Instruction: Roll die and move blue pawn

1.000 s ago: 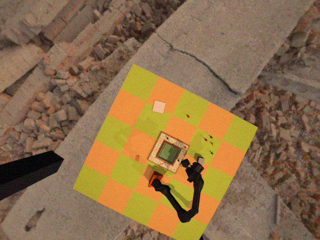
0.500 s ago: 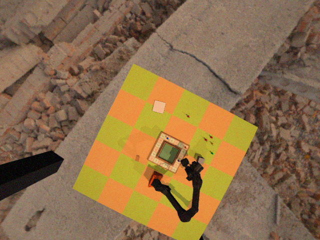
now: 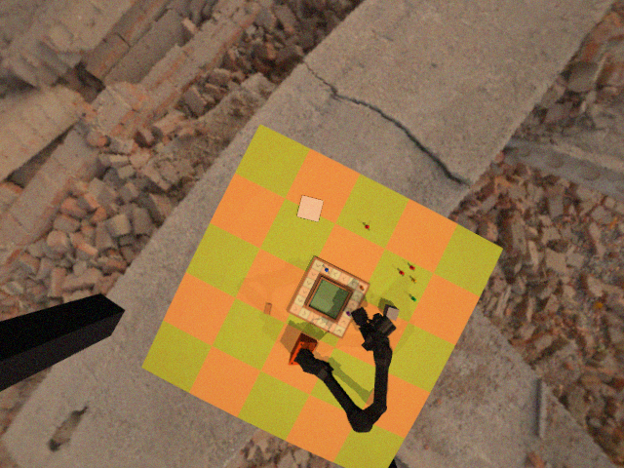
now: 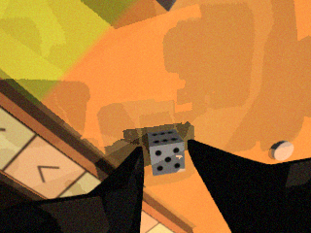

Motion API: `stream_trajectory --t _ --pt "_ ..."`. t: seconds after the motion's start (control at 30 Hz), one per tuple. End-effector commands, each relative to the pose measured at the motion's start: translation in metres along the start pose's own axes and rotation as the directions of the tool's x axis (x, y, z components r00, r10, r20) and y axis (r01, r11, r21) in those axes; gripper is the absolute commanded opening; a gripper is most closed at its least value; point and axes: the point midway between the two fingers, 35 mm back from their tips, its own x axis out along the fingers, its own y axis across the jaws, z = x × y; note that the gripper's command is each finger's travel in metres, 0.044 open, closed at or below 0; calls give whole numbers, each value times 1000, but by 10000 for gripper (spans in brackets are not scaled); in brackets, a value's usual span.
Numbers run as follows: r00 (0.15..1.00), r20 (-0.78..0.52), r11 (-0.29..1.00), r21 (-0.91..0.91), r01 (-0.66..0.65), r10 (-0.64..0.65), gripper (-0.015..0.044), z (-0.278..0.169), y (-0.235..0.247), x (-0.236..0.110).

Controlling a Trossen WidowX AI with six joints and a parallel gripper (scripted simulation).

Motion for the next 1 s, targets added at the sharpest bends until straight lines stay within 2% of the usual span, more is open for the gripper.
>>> stream_trajectory --t 0.0,0.2,0.3,0.43,0.97 --pt "1000 -1 1000 -7 -3 3 111 0 1 1" --pt "1000 -1 1000 -7 -3 3 71 0 1 1" --pt "1000 7 1000 7 -18 18 0 0 3 -1" --pt "998 21 998 39 -56 55 0 3 10 -16" --pt "1000 -8 1000 6 -28 28 0 1 1 -92"
